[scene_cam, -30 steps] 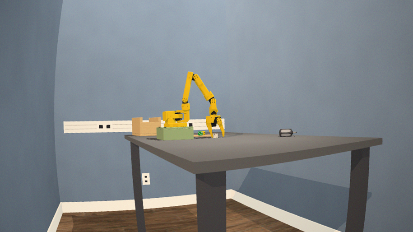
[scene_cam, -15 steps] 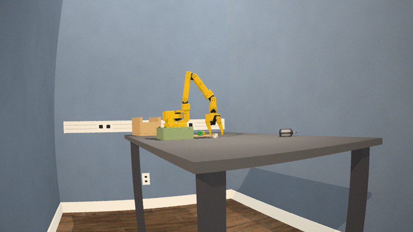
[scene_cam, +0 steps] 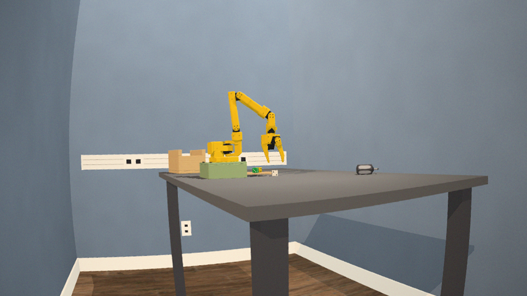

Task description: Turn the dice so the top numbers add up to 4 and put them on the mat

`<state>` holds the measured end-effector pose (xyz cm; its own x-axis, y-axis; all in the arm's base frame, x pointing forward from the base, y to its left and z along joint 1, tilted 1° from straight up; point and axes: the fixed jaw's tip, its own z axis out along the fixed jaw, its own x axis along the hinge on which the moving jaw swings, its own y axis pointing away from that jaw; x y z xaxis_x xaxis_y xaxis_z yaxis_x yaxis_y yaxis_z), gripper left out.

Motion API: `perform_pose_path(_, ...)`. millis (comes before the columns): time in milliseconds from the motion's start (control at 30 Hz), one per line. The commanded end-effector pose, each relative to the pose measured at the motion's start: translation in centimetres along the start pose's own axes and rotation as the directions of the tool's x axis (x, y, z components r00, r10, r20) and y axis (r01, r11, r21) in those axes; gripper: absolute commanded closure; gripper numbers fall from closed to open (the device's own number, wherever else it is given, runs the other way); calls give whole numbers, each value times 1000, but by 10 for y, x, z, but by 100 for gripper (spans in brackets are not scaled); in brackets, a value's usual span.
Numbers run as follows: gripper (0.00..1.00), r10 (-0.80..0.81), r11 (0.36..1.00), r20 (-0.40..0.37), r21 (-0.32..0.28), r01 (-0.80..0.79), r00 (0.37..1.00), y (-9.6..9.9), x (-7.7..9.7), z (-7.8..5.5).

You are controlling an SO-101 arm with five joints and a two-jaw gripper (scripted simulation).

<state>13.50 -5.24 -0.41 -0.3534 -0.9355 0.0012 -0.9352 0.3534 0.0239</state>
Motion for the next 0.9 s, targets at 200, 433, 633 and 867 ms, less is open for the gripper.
perform_pose_path(200,71,20,1000,2,24,-20,1000,-3,1,-9)
perform_pose_path(433,71,20,1000,2,24,-20,1000,-3,1,-9)
perform_pose_path(633,71,20,1000,2,24,-20,1000,-3,1,-9)
perform_pose_path(867,71,20,999,2,41,-20,1000,-5,1,-11)
